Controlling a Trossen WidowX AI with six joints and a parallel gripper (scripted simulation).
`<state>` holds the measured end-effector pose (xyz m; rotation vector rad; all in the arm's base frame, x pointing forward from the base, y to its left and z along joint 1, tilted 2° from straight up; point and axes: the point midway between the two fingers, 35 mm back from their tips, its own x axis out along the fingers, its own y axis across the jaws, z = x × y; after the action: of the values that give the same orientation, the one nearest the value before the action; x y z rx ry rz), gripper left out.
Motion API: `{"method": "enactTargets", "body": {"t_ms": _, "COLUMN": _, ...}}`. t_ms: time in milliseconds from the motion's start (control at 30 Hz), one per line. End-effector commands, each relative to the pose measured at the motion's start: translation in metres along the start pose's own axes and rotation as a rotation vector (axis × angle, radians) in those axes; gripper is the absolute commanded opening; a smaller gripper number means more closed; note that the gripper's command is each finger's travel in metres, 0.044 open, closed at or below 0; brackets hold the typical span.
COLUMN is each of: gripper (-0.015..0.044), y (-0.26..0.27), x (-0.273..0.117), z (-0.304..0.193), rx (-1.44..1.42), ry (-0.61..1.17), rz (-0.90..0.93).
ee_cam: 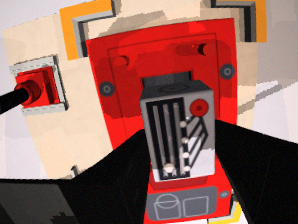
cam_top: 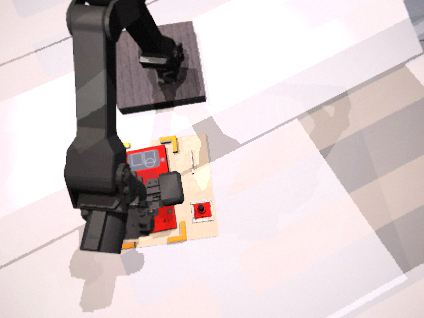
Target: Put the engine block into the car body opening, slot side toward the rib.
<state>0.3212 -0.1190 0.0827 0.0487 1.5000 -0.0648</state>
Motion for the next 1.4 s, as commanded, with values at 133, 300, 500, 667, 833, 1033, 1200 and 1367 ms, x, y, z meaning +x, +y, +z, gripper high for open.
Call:
{"method": "enactTargets", "body": {"t_ms": 133, "gripper": 0.0159, "y": 0.0011, "x": 0.0, "z": 0.0004, "rx": -0.013, "ry": -0.003, "rz": 0.004}}
{"method": "enactTargets", "body": {"t_ms": 300, "gripper": 0.0159, "y": 0.0013, "x": -0.0001, "z": 0.0004, "rx": -0.008, "ry": -0.003, "rz": 0.004}}
{"method": "enactTargets", "body": {"t_ms": 500, "gripper": 0.0159, "y": 0.0015, "x": -0.0002, "z": 0.0004, "rx": -0.004, "ry": -0.003, "rz": 0.004}}
{"method": "enactTargets", "body": {"t_ms": 667, "gripper": 0.0159, "y": 0.0015, "x": -0.0002, "z": 0.0004, "rx": 0.001, "ry": -0.003, "rz": 0.004}}
{"method": "enactTargets", "body": {"t_ms": 833, "gripper": 0.0159, "y": 0.0015, "x": -0.0003, "z": 0.0004, "rx": 0.018, "ry": -0.003, "rz": 0.004}}
{"method": "enactTargets", "body": {"t_ms": 1033, "gripper": 0.0159, "y": 0.0015, "x": -0.0003, "z": 0.0003, "rx": -0.002, "ry": -0.003, "rz": 0.004}}
{"method": "enactTargets", "body": {"t_ms": 1200, "gripper": 0.0159, "y": 0.0015, "x": 0.0007, "z": 0.0002, "rx": -0.018, "ry": -0.003, "rz": 0.004}}
{"method": "enactTargets", "body": {"t_ms": 1367, "gripper": 0.0159, "y": 0.0018, "x": 0.0024, "z": 0.0003, "rx": -0.012, "ry": -0.003, "rz": 0.004}}
